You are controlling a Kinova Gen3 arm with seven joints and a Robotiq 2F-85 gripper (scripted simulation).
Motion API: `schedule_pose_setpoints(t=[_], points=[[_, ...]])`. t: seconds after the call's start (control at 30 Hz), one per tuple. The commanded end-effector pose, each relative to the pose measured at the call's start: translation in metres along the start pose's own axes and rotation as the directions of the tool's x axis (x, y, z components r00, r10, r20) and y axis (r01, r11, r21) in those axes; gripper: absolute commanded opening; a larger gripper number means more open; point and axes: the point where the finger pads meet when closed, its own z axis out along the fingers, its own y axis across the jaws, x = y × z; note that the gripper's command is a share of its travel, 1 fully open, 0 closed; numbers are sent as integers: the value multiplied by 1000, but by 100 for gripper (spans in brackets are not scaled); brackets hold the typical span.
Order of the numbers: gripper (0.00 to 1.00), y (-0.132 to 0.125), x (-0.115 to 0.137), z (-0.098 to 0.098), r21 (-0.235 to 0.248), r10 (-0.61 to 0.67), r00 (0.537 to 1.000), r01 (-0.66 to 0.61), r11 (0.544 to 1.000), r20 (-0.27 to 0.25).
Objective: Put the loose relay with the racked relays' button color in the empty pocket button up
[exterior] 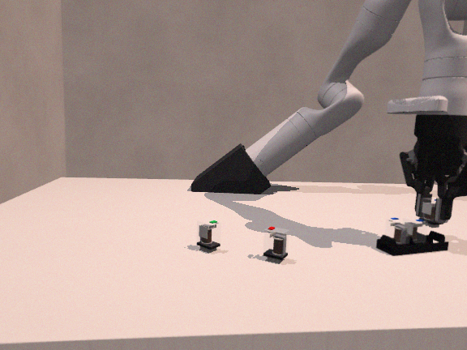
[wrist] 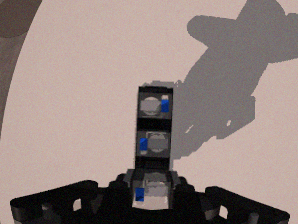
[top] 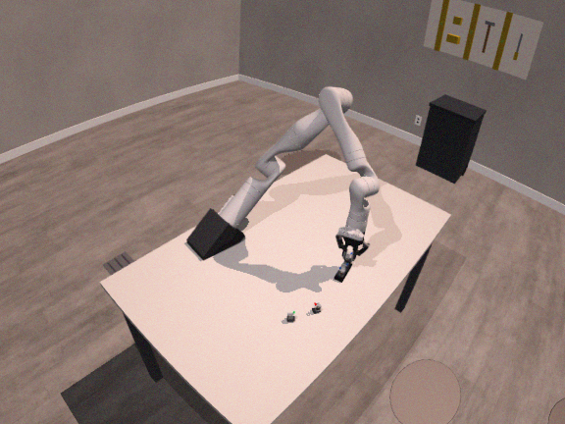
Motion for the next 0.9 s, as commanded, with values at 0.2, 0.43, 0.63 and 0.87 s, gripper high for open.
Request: schedule_pose_setpoints(t=[0.2, 0.43, 0.63, 0.87], points=[[0, 0, 0, 2, 1, 0, 1000, 0, 1000, 0], [0, 0, 0, 6, 1, 0, 1000, 0, 1000, 0], [0, 0, 0, 9, 1, 0, 1000, 0, 1000, 0], [0, 0, 0, 13, 1, 0, 1000, 0, 1000, 0]])
